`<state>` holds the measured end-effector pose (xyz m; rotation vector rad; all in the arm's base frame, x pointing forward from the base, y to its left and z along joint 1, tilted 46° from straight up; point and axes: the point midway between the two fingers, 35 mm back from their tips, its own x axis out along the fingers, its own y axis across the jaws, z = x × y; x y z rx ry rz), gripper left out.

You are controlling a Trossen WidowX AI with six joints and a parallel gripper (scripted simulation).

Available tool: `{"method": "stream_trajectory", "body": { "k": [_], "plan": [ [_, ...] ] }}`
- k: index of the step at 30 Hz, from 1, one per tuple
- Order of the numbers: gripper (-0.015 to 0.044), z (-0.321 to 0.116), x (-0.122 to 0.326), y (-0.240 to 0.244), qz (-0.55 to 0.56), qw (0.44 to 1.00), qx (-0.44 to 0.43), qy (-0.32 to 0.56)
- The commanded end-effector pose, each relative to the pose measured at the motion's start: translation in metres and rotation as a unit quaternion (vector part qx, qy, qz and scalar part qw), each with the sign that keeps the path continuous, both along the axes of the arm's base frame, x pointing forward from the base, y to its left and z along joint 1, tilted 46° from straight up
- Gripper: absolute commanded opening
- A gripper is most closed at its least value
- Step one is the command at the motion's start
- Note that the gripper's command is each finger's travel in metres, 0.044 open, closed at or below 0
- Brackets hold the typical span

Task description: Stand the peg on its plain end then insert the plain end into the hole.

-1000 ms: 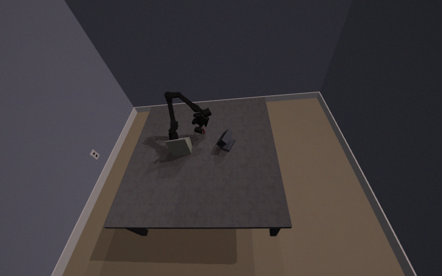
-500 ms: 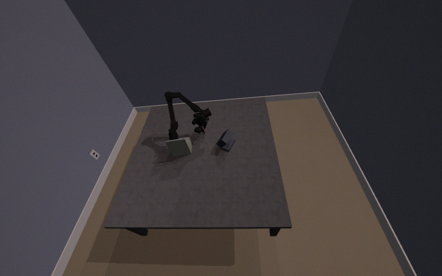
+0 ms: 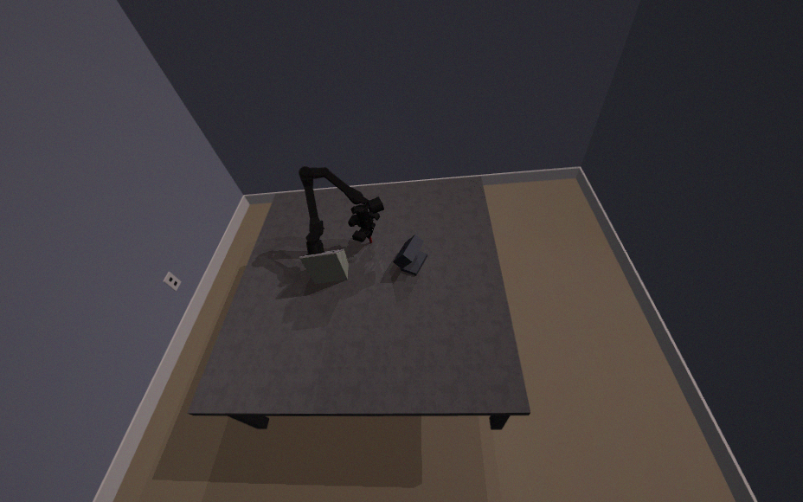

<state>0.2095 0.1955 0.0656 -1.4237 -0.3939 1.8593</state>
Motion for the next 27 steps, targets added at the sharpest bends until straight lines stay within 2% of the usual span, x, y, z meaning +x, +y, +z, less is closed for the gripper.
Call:
{"method": "stream_trajectory", "body": {
  "k": [1, 19, 27],
  "plan": [
    [0.0000, 0.007, 0.004, -0.006, 0.000, 1.000, 0.000, -0.005],
    [0.0000, 0.044, 0.012, -0.057, -0.002, 1.000, -0.004, -0.001],
    [0.0000, 0.043, 0.013, -0.063, -0.004, 1.000, -0.011, -0.010]
  ]
}}
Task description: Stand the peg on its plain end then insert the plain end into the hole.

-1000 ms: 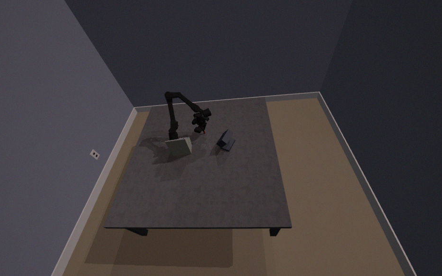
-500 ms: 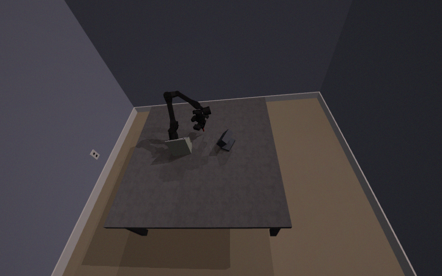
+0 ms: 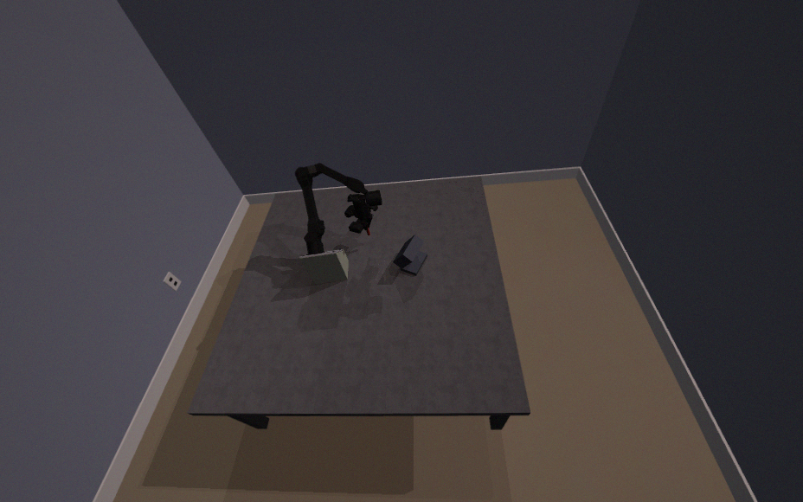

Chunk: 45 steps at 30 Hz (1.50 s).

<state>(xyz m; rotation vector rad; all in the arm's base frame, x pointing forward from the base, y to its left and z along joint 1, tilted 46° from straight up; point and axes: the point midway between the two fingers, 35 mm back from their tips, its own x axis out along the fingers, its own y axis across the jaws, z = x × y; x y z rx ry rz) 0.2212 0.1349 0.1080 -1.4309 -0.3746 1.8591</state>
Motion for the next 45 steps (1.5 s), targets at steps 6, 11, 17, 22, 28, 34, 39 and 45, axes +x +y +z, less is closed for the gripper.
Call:
{"method": "stream_trajectory", "body": {
  "k": [6, 11, 17, 22, 28, 34, 39, 45],
  "plan": [
    [0.0000, -0.006, 0.005, -0.006, -0.003, 0.999, -0.024, -0.035],
    [0.0000, -0.011, 0.008, -0.009, -0.007, 0.998, -0.039, -0.055],
    [0.0000, -0.016, 0.012, -0.013, -0.014, 0.995, -0.058, -0.079],
    [0.0000, -0.020, 0.016, -0.017, -0.020, 0.992, -0.073, -0.100],
    [0.0000, -0.024, 0.021, -0.021, -0.029, 0.988, -0.090, -0.124],
    [0.0000, -0.027, 0.026, -0.025, -0.039, 0.982, -0.107, -0.149],
    [0.0000, -0.029, 0.031, -0.029, -0.049, 0.977, -0.120, -0.169],
    [0.0000, -0.031, 0.036, -0.033, -0.061, 0.970, -0.135, -0.193]
  ]
}}
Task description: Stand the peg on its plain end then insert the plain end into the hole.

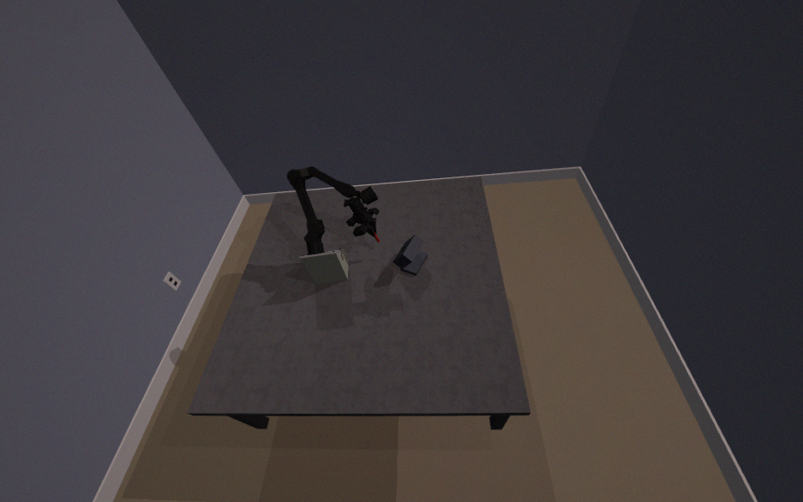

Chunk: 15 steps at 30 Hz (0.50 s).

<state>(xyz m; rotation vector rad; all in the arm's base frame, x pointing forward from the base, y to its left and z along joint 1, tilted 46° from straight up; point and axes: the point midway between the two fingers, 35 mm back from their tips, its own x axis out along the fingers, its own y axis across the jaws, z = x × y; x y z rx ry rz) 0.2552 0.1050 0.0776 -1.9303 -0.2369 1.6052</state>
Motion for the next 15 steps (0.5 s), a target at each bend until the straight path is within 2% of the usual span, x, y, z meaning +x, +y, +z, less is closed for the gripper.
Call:
{"method": "stream_trajectory", "body": {
  "k": [1, 15],
  "plan": [
    [0.0000, 0.000, 0.003, -0.004, -0.012, 1.000, -0.011, -0.020],
    [0.0000, -0.001, 0.016, -0.014, -0.045, 0.995, -0.042, -0.080]
  ]
}}
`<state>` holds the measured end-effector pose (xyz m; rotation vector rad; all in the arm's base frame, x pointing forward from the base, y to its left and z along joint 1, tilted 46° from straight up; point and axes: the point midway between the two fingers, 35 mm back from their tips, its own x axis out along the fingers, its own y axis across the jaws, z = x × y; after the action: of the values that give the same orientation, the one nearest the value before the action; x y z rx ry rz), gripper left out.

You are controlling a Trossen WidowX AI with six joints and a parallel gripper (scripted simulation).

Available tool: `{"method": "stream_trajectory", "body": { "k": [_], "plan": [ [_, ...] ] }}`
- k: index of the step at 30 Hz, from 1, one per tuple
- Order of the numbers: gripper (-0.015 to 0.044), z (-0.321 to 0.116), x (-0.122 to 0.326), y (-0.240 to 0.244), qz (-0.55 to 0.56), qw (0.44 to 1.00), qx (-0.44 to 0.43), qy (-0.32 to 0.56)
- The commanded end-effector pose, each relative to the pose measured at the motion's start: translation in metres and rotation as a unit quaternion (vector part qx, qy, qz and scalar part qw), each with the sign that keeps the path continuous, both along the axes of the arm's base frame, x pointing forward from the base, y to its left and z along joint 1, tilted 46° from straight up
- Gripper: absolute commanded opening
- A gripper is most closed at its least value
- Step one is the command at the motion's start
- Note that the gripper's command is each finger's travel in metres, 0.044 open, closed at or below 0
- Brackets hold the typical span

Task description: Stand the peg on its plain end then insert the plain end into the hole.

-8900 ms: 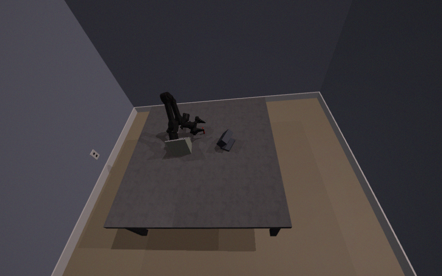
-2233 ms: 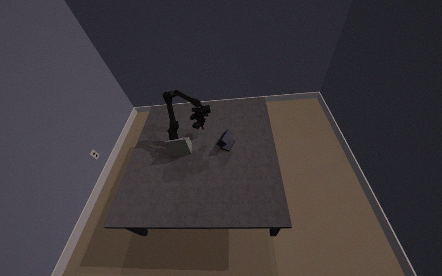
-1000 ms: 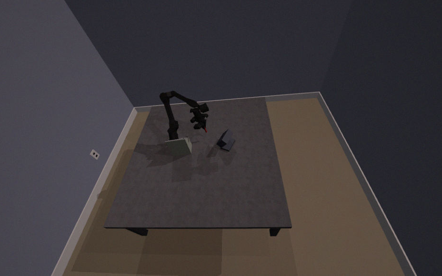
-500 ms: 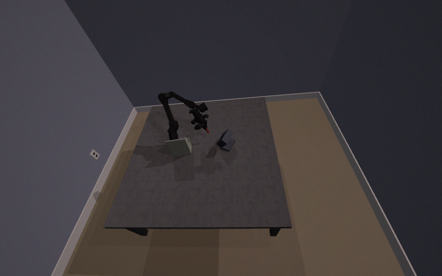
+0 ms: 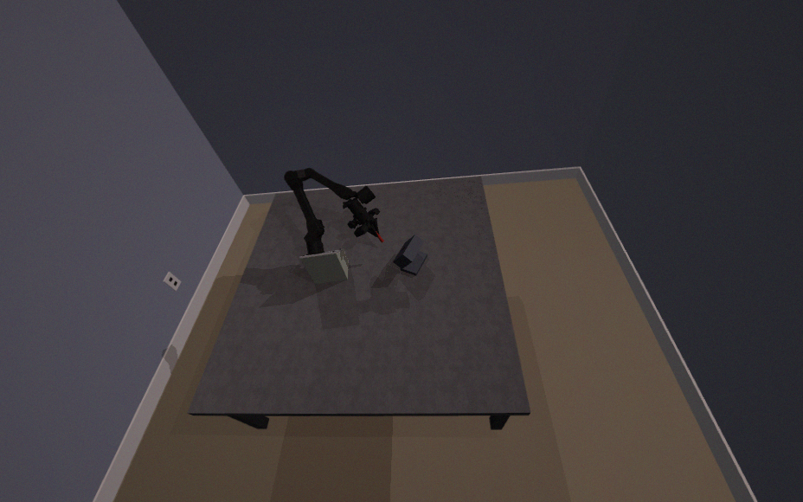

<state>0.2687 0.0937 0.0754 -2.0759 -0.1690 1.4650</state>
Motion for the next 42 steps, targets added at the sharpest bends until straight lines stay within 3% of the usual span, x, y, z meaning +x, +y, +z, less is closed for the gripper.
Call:
{"method": "stream_trajectory", "body": {
  "k": [1, 16, 42],
  "plan": [
    [0.0000, 0.001, 0.003, -0.004, -0.014, 1.000, -0.009, -0.020],
    [0.0000, 0.005, 0.015, -0.016, -0.055, 0.994, -0.035, -0.086],
    [0.0000, -0.008, 0.038, -0.015, -0.070, 0.991, -0.043, -0.109]
  ]
}}
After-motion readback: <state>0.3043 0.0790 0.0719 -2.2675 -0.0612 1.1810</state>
